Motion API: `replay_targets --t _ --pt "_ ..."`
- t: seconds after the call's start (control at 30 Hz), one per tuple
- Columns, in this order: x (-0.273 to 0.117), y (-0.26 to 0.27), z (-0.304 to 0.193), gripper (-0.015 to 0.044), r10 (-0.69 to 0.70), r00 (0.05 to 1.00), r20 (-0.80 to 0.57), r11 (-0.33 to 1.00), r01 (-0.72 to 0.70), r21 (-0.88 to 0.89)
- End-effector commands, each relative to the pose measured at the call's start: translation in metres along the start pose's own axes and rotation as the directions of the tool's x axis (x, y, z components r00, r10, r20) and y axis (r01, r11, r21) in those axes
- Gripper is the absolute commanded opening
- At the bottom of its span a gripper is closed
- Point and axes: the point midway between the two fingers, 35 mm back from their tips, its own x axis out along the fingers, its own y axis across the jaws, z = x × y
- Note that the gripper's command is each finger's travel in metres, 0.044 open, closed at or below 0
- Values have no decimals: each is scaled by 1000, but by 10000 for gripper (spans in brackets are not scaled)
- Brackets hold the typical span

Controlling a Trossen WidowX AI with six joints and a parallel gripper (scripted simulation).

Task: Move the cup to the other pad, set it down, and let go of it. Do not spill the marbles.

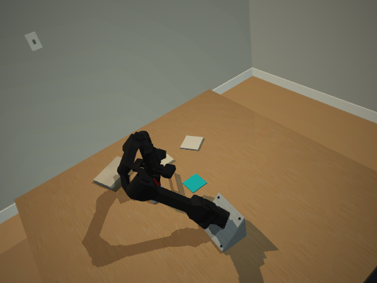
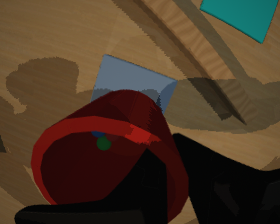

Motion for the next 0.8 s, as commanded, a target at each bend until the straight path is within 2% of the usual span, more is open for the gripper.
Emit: replay_targets --t 0.0,0.4,0.77 --pt "0 0 0 0 0 1000 0 1000 0 0" --pt "0 -1 1 0 0 1000 0 1000 0 0" --pt "0 -25 17 0 -3 1000 5 1000 3 -1"
